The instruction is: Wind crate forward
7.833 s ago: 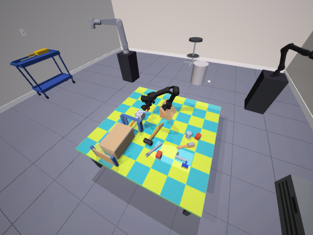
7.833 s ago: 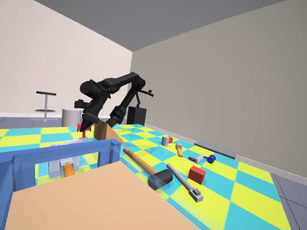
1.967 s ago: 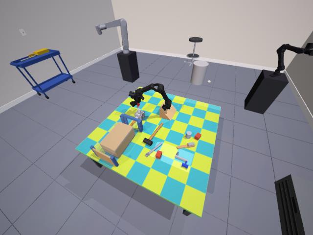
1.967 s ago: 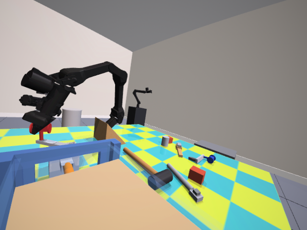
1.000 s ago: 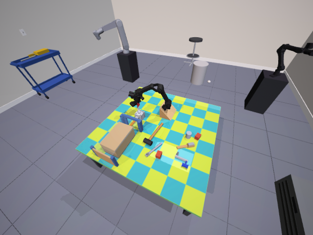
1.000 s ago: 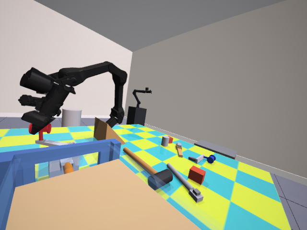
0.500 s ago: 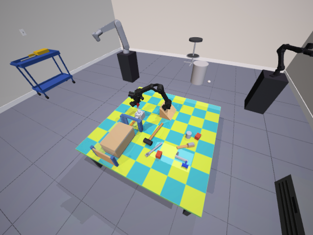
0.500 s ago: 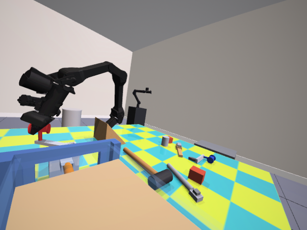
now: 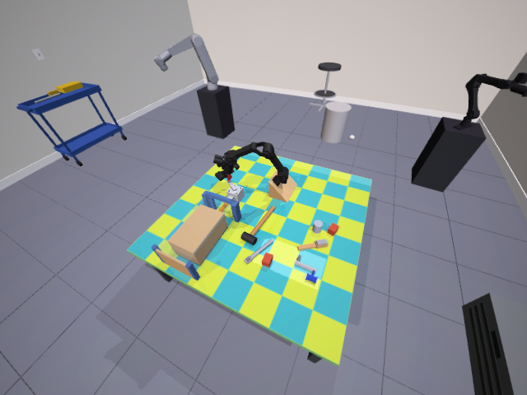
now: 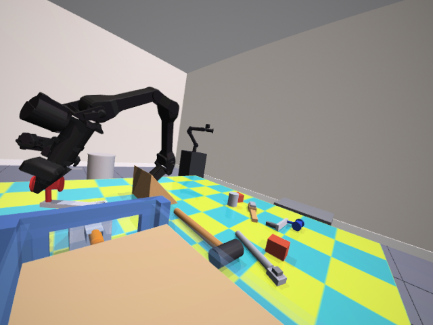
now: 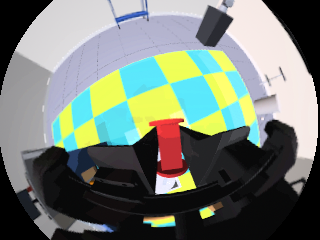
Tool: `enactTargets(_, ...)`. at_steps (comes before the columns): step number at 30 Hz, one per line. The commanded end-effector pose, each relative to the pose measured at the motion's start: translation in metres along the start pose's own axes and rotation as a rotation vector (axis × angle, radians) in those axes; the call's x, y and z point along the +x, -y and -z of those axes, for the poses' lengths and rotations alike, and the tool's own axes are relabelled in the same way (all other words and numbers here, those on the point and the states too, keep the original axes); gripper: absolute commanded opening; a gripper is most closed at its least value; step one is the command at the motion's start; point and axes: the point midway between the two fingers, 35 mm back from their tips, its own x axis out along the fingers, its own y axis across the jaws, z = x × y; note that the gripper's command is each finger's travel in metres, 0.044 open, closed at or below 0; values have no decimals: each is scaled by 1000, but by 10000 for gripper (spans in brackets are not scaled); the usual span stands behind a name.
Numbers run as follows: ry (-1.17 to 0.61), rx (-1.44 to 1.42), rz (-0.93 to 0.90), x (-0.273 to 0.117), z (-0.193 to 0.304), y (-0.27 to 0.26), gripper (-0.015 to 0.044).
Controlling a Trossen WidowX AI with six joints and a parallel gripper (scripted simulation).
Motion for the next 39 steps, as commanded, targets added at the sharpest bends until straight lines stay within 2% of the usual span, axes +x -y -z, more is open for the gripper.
enactTargets(1, -6, -10, -37, -1, 2, -20, 0)
enactTargets(39, -7, -11, -40, -7, 10, -68, 0)
